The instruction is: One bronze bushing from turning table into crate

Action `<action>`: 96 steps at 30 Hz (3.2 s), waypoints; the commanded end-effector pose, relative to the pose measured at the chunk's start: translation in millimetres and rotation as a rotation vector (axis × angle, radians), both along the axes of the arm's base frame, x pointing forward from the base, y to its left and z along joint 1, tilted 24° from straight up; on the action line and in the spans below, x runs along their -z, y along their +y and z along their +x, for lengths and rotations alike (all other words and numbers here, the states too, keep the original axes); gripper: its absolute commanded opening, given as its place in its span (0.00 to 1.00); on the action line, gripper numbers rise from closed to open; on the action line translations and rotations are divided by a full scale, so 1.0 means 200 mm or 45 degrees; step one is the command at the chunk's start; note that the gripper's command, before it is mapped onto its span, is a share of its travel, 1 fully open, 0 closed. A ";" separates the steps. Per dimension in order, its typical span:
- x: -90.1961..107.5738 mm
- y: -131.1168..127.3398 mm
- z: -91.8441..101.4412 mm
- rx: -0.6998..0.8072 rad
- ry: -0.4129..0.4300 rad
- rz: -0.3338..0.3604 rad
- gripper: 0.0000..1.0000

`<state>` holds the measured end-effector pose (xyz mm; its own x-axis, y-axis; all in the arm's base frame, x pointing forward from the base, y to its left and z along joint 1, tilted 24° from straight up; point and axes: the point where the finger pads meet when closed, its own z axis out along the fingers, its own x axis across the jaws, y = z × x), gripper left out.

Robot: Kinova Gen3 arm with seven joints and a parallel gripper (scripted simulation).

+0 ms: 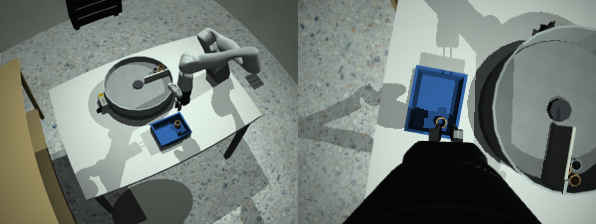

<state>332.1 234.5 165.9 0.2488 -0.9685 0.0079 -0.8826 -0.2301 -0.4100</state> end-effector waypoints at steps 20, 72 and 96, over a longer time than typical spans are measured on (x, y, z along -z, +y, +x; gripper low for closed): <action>0.00 0.00 0.00 0.000 -0.001 0.001 0.42; 0.00 0.00 0.00 0.000 -0.001 0.001 1.00; -0.02 0.01 0.01 -0.292 -0.031 -0.126 1.00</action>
